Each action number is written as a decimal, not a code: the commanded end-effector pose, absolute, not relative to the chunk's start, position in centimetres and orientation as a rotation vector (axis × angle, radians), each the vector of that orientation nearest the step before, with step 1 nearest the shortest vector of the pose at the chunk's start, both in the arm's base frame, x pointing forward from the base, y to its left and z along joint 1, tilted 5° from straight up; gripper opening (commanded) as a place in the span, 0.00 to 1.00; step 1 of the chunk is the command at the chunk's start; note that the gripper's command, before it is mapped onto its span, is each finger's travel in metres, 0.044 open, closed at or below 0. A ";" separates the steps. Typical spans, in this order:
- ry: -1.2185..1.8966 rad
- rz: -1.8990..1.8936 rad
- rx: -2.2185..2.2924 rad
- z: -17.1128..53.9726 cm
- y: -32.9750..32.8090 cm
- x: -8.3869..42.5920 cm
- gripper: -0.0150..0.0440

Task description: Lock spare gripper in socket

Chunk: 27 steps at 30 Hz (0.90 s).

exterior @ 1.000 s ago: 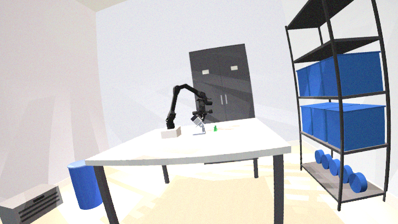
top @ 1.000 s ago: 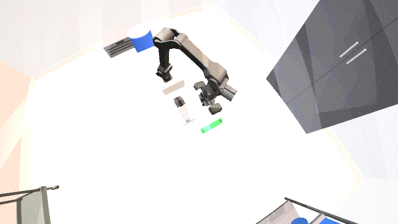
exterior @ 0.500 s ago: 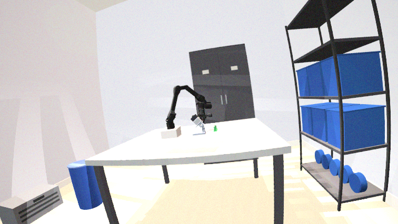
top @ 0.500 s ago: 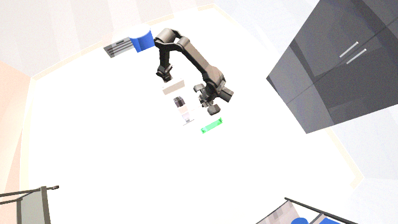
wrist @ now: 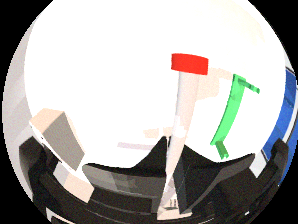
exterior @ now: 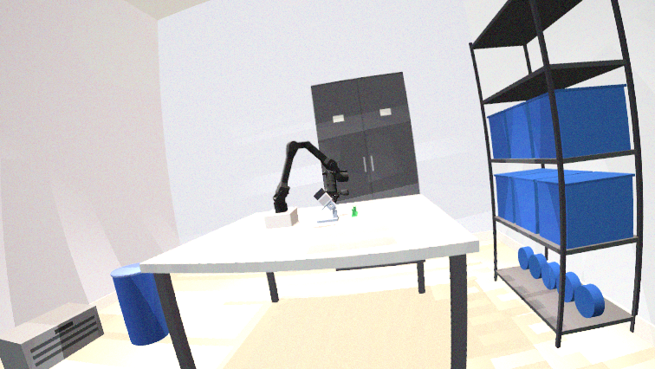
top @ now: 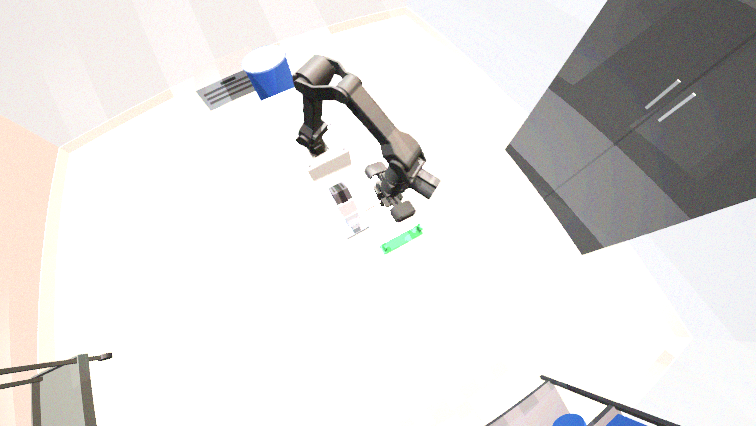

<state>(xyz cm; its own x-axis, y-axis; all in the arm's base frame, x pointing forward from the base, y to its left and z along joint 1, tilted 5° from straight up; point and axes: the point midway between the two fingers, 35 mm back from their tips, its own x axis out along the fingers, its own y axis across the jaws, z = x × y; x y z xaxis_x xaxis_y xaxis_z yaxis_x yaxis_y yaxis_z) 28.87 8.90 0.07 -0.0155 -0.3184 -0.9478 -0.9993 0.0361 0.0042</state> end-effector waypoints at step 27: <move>1.475 1.036 -1.405 0.4 6.7 28.9 0.25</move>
